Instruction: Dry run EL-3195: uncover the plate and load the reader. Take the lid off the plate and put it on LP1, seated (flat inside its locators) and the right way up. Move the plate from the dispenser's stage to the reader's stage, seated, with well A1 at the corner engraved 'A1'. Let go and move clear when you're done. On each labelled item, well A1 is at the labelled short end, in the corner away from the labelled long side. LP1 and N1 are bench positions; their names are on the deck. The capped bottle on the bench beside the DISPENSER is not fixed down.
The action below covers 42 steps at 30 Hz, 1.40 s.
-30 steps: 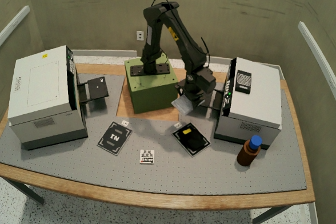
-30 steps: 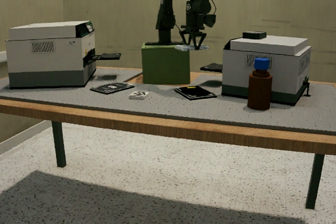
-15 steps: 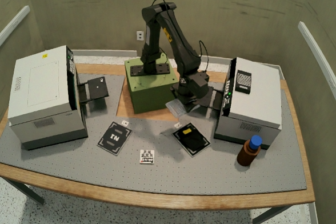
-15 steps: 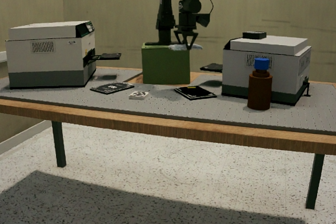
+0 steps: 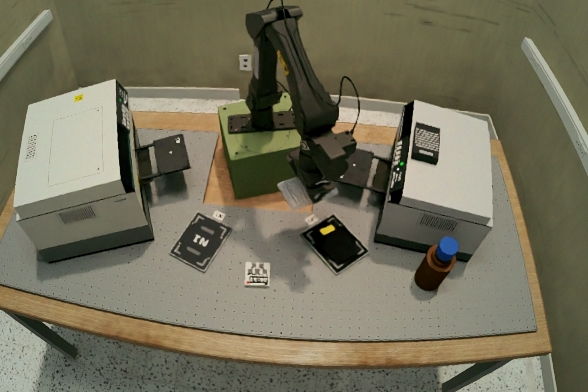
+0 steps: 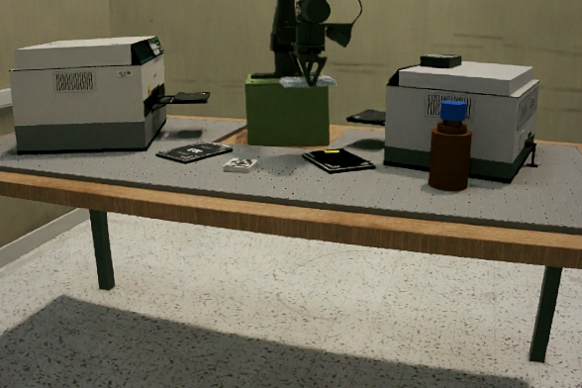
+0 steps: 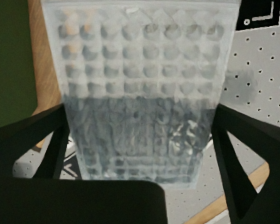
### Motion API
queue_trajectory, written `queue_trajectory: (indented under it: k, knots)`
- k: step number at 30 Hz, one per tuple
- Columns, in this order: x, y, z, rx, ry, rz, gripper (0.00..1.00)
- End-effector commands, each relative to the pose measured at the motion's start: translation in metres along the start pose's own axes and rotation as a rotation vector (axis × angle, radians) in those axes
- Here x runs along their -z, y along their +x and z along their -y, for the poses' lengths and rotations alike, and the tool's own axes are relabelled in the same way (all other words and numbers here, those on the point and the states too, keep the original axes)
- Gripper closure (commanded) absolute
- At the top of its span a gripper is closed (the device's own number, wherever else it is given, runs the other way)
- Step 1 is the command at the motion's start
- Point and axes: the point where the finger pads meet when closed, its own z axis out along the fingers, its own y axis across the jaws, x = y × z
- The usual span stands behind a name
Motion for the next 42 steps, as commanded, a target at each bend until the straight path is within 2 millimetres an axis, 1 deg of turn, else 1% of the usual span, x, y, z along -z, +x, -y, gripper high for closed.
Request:
queue_trajectory:
  k: [1,3,5,11,13,17,24,25,28,30,34,37,42]
  knots:
    - [0.020,0.007,0.013,-0.047,0.060,0.018,0.14]
    - [0.020,0.013,0.013,-0.070,0.060,0.019,0.14]
    - [0.020,0.018,0.013,-0.056,0.060,0.018,0.14]
    - [0.021,0.034,0.011,-0.140,0.060,0.019,0.14]
    - [0.021,0.034,0.011,-0.140,0.060,0.019,0.14]
    - [0.022,0.045,0.010,-0.137,0.061,0.017,0.14]
    - [0.022,0.064,0.007,-0.233,0.061,0.018,0.14]
    - [0.023,0.067,0.006,-0.218,0.061,0.018,0.14]
    - [0.023,0.075,0.004,-0.266,0.061,0.018,0.14]
    - [0.023,0.075,0.004,-0.266,0.061,0.018,0.14]
    - [0.023,0.085,0.001,-0.314,0.062,0.019,0.14]
    - [0.024,0.093,-0.001,-0.300,0.062,0.017,0.14]
    - [0.024,0.106,-0.006,-0.368,0.062,0.018,0.14]
